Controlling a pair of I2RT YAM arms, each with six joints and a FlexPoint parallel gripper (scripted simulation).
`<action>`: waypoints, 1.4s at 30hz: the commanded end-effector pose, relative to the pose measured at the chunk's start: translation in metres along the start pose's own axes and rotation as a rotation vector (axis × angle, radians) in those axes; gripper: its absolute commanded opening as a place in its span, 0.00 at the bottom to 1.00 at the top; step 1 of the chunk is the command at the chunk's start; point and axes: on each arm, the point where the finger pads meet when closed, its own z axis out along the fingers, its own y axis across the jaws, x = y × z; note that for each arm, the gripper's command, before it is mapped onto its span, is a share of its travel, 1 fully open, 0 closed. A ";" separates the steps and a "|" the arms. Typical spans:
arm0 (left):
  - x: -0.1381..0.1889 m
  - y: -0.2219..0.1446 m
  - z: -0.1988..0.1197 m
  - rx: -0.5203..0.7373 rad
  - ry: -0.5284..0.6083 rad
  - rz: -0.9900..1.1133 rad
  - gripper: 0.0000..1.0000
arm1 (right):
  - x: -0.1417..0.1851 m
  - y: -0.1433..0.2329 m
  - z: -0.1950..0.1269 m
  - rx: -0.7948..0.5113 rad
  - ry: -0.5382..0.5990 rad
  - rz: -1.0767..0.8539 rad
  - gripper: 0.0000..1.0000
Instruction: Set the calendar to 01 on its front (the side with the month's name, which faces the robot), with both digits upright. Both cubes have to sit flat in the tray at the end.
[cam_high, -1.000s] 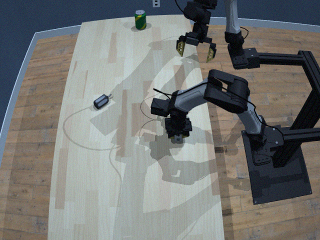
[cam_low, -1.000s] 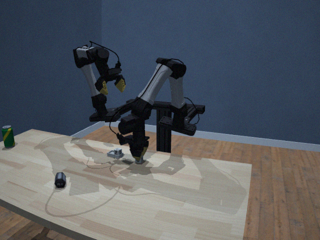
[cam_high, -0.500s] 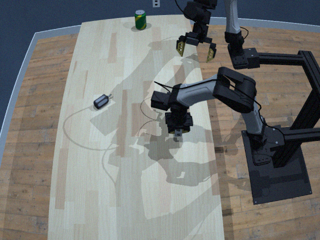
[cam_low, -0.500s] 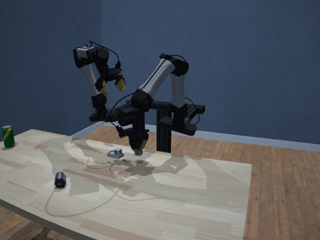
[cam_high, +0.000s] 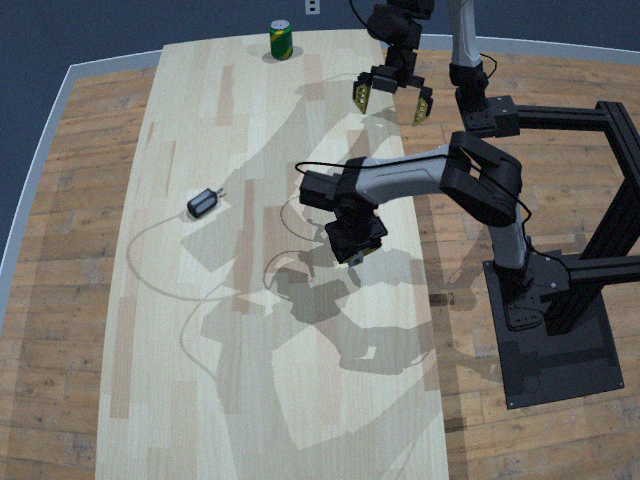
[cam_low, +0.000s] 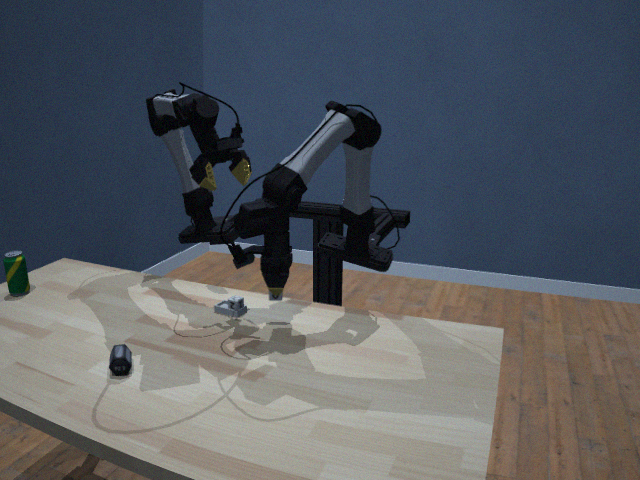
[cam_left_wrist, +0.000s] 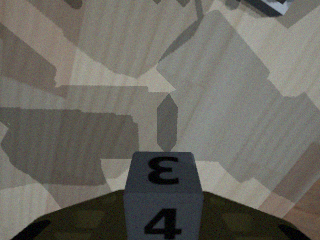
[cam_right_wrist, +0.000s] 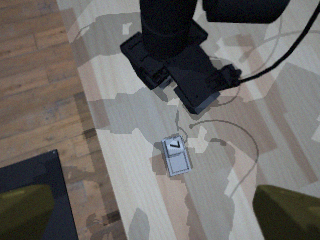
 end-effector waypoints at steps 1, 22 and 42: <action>0.002 -0.002 0.008 0.006 0.017 -0.267 0.19 | -0.007 0.005 -0.005 -0.011 -0.027 -0.004 1.00; 0.001 -0.004 0.029 0.002 0.012 -1.263 0.19 | -0.006 0.001 -0.005 0.000 -0.024 -0.003 1.00; 0.002 -0.005 0.049 -0.004 0.016 -2.141 0.19 | -0.006 0.001 -0.005 0.000 -0.024 -0.003 1.00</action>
